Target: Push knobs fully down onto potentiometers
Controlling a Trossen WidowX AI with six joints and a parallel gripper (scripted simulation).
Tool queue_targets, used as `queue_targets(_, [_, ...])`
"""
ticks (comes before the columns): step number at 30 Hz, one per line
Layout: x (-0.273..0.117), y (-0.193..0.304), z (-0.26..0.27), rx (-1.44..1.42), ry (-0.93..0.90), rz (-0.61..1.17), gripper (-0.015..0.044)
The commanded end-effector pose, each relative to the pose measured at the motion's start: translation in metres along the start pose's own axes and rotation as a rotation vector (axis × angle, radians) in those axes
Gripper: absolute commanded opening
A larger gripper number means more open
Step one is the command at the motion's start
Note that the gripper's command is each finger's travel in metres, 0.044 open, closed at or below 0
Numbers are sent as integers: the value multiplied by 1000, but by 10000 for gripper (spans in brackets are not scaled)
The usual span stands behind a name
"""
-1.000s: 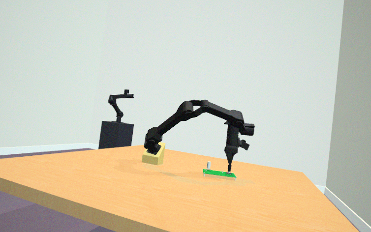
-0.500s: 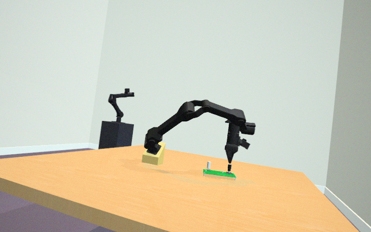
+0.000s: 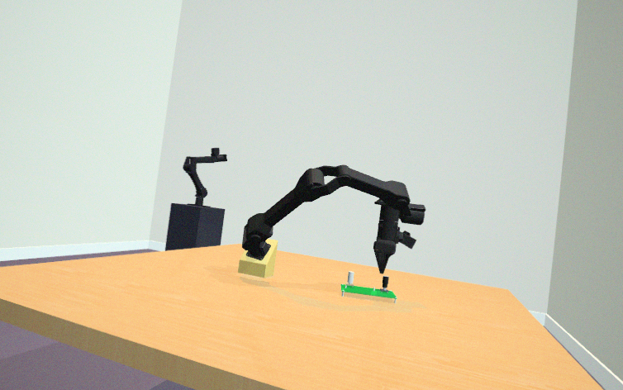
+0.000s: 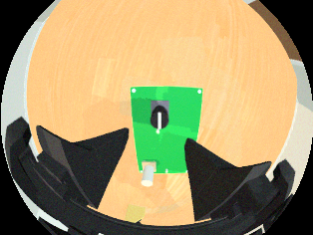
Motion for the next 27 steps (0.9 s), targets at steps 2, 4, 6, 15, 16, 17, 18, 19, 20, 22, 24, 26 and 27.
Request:
queue_targets(2, [-18,39,-5,-3,-10,-5,394])
queue_targets(4, [-23,58,-9,-5,-13,-5,440])
queue_targets(6, [-26,78,-12,-7,-17,-4,440])
queue_targets(15, [-24,165,-35,-5,-8,-1,440])
queue_targets(16, [-24,169,-37,-5,-6,-1,440])
queue_targets(17, [-23,170,-37,-4,-5,-1,440])
queue_targets(18, [-23,170,-37,-4,-5,-1,440])
queue_targets(19, [-23,170,-37,-4,-5,-1,440])
queue_targets(20, [-23,170,-37,-4,-5,-1,440])
queue_targets(22, [-23,170,-37,-4,-5,-1,440])
queue_targets(24, [-23,170,-37,-4,-5,-1,440])
queue_targets(26, [-23,170,-37,-4,-5,-1,440])
queue_targets(27, [-23,170,-37,-4,-5,-1,440])
Point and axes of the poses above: the point midway between the two fingers, 35 mm back from their tips, its own x axis out along the fingers, its own z axis across the jaws, y = z × x, the point moved 7 cm from there along -x, back along the fingers, and after that the axes turned 12 degrees about x, right-handed, at the moved point
